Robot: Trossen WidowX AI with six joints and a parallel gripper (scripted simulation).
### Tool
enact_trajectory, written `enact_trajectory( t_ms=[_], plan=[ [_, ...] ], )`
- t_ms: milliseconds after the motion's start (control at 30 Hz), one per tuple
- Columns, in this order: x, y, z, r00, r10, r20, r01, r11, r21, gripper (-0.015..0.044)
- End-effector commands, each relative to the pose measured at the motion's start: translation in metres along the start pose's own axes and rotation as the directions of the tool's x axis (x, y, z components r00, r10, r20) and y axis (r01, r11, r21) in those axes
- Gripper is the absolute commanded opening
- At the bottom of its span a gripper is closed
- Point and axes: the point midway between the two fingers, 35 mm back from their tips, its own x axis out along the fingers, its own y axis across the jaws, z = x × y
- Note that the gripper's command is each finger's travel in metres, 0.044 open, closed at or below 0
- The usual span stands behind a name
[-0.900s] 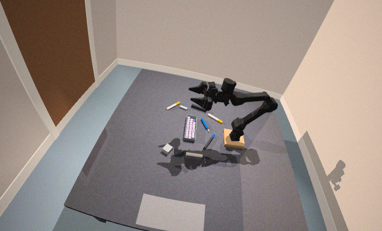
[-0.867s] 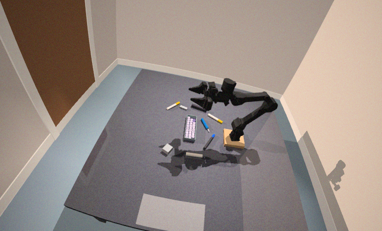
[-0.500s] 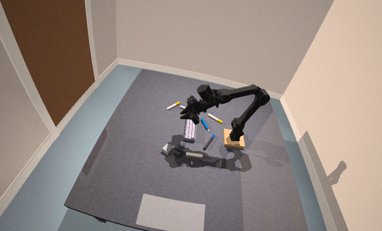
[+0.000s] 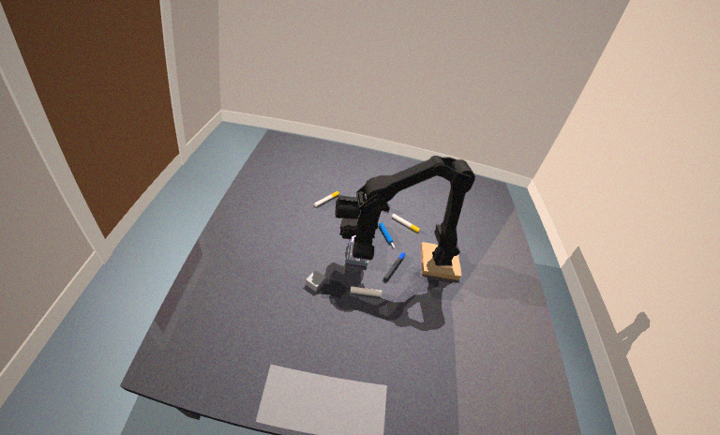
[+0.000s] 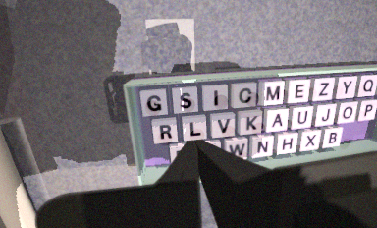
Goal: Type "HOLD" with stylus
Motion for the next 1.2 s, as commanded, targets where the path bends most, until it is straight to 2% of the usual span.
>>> enact_trajectory(
  t_ms=[0,133,300,633,833,1167],
  plan=[
    [-0.004,0.0,0.002,1.0,-0.003,0.006,0.003,1.0,0.006,0.0],
    [-0.004,-0.009,0.003,1.0,-0.004,0.006,0.003,1.0,0.006,0.0],
    [-0.004,-0.066,0.002,1.0,-0.009,0.006,0.009,1.0,0.005,0.0],
    [-0.004,-0.07,0.002,1.0,-0.009,0.006,0.009,1.0,0.005,0.0],
    [-0.005,-0.134,0.002,1.0,-0.016,0.006,0.016,1.0,0.005,0.0],
    [-0.005,-0.135,0.001,1.0,-0.016,0.006,0.016,1.0,0.005,0.0]
  ],
)
